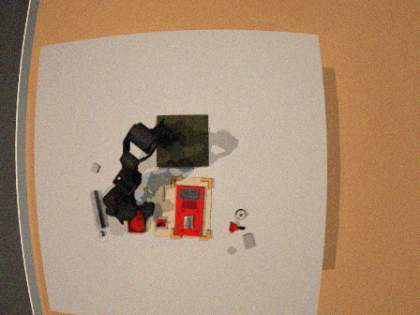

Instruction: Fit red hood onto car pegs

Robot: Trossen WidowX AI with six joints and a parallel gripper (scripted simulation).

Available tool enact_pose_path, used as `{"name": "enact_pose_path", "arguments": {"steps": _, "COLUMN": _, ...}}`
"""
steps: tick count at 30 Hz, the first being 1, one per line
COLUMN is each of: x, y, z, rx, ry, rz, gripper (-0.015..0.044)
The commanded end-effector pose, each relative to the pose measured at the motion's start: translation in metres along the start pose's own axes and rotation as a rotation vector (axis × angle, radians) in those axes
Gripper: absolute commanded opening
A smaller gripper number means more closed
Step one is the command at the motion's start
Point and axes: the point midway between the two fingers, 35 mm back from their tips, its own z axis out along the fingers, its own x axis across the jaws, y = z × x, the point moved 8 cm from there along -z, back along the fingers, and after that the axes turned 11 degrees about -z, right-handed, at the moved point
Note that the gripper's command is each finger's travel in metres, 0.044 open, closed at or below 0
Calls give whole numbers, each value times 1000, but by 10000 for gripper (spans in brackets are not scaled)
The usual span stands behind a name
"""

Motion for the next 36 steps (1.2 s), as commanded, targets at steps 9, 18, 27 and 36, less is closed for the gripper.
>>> {"name": "enact_pose_path", "arguments": {"steps": 9, "x": 2, "y": -7, "z": 3, "rx": 0, "ry": -1, "rz": 4, "gripper": 440}}
{"name": "enact_pose_path", "arguments": {"steps": 18, "x": 4, "y": -12, "z": 5, "rx": -2, "ry": -1, "rz": 3, "gripper": 440}}
{"name": "enact_pose_path", "arguments": {"steps": 27, "x": 4, "y": -15, "z": 7, "rx": -2, "ry": -1, "rz": 3, "gripper": 440}}
{"name": "enact_pose_path", "arguments": {"steps": 36, "x": 5, "y": -19, "z": 10, "rx": -2, "ry": -2, "rz": 3, "gripper": 440}}
